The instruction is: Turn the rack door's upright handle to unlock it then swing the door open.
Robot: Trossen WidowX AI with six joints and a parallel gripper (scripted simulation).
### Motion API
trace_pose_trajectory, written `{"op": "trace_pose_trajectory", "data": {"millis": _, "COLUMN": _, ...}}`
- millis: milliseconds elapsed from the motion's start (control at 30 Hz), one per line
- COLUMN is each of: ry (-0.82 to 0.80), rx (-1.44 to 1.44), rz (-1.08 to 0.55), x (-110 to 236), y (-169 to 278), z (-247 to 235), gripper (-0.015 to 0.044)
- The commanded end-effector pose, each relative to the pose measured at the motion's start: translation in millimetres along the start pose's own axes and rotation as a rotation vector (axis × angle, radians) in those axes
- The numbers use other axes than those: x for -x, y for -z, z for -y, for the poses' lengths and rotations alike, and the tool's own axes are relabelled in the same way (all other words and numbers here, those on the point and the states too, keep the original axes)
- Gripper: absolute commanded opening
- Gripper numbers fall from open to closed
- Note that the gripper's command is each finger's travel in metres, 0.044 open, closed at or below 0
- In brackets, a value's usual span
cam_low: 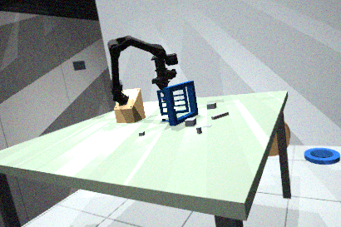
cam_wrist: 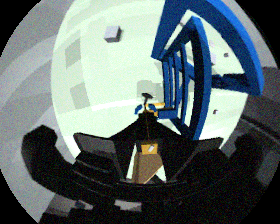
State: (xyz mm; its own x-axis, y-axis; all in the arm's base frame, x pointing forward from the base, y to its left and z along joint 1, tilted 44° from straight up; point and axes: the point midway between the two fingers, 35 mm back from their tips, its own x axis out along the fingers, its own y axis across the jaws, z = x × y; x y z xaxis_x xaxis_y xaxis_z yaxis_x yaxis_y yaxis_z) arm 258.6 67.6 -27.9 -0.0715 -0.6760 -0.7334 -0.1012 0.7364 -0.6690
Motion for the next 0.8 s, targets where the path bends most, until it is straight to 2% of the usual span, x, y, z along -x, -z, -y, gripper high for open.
{"op": "trace_pose_trajectory", "data": {"millis": 0, "ry": -0.001, "rx": -0.085, "rz": -0.002, "x": 0, "y": -3, "z": -7, "gripper": 0.0025}}
{"op": "trace_pose_trajectory", "data": {"millis": 767, "ry": -0.003, "rx": -0.483, "rz": 0.0, "x": 1, "y": -30, "z": -57, "gripper": 0.0025}}
